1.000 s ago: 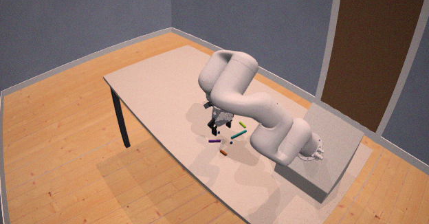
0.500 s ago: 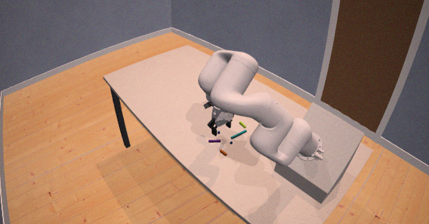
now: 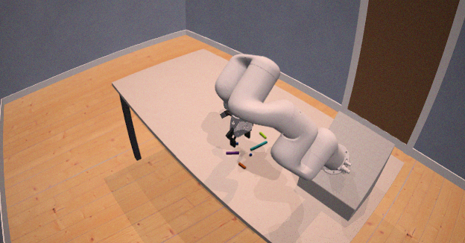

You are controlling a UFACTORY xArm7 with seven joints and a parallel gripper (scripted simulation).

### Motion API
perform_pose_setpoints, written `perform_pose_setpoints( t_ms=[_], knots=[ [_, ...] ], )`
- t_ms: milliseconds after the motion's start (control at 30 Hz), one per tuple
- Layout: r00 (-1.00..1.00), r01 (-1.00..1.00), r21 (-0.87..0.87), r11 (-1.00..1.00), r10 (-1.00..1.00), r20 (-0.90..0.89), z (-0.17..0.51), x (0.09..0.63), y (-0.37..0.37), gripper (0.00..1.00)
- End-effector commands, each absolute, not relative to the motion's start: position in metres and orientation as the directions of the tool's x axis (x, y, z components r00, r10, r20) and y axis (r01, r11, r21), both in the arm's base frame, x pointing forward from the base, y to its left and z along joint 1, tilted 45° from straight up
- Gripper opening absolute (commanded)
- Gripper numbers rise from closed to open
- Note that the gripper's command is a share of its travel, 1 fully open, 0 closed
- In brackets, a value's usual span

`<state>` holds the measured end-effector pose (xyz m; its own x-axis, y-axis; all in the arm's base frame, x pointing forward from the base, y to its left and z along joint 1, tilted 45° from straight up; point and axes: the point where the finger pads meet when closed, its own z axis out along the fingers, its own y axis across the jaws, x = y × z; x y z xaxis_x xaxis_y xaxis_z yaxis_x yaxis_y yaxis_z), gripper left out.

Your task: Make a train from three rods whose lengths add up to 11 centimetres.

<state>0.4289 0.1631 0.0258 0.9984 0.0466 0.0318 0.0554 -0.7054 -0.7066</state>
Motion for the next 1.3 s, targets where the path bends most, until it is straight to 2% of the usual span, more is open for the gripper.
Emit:
perform_pose_setpoints(
  t_ms=[0,233,667,733,800,1267],
  knots=[
    [0.991,0.135,-0.701,-0.7,0.099,0.092,0.025,0.431,0.16,1.0],
    [0.959,0.283,-0.679,-0.677,0.204,0.197,0.022,0.431,0.157,1.0],
    [0.771,0.637,-0.548,-0.542,0.453,0.448,0.013,0.433,0.148,1.0],
    [0.771,0.637,-0.548,-0.542,0.453,0.448,0.013,0.433,0.148,1.0],
    [0.698,0.716,-0.497,-0.49,0.508,0.505,0.011,0.433,0.146,1.0],
    [0.39,0.921,-0.28,-0.271,0.651,0.651,0.003,0.434,0.138,1.0]
  ],
)
